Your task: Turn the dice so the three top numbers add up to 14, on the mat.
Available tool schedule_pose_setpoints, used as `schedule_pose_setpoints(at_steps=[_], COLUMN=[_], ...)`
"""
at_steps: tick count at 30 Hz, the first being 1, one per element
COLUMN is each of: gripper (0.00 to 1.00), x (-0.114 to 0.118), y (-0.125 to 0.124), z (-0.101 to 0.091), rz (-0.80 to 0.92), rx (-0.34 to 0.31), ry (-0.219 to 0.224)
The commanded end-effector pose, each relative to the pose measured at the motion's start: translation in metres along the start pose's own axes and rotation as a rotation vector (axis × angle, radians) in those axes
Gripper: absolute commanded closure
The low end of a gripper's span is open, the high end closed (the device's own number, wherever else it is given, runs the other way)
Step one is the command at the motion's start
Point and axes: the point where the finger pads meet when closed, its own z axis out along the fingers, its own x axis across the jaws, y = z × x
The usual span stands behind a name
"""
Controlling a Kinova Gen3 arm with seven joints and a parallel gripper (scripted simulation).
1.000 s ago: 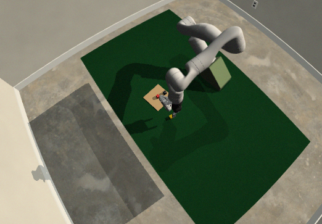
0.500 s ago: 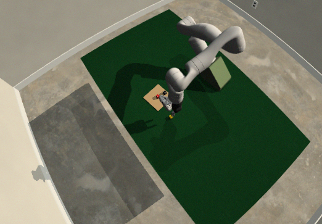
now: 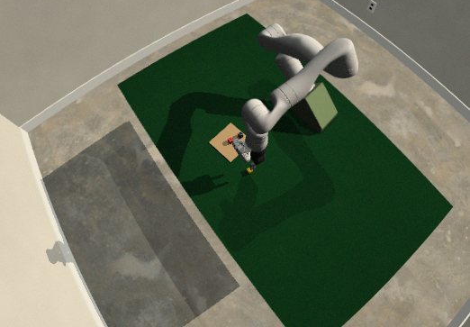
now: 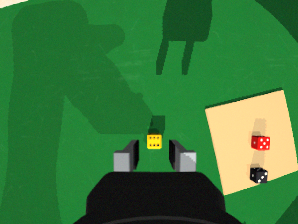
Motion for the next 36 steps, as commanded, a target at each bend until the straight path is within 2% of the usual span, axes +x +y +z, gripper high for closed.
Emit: schedule_pose_setpoints(at_steps=[1,20,36], gripper=[0.30,0.30,0.30], x=[0.000,0.000,0.000], y=[0.000,0.000,0.000], z=[-0.001,0.001,0.015], rz=[0.000,0.000,0.000], rx=[0.001,0.001,0.002], ry=[-0.002,-0.002,-0.003])
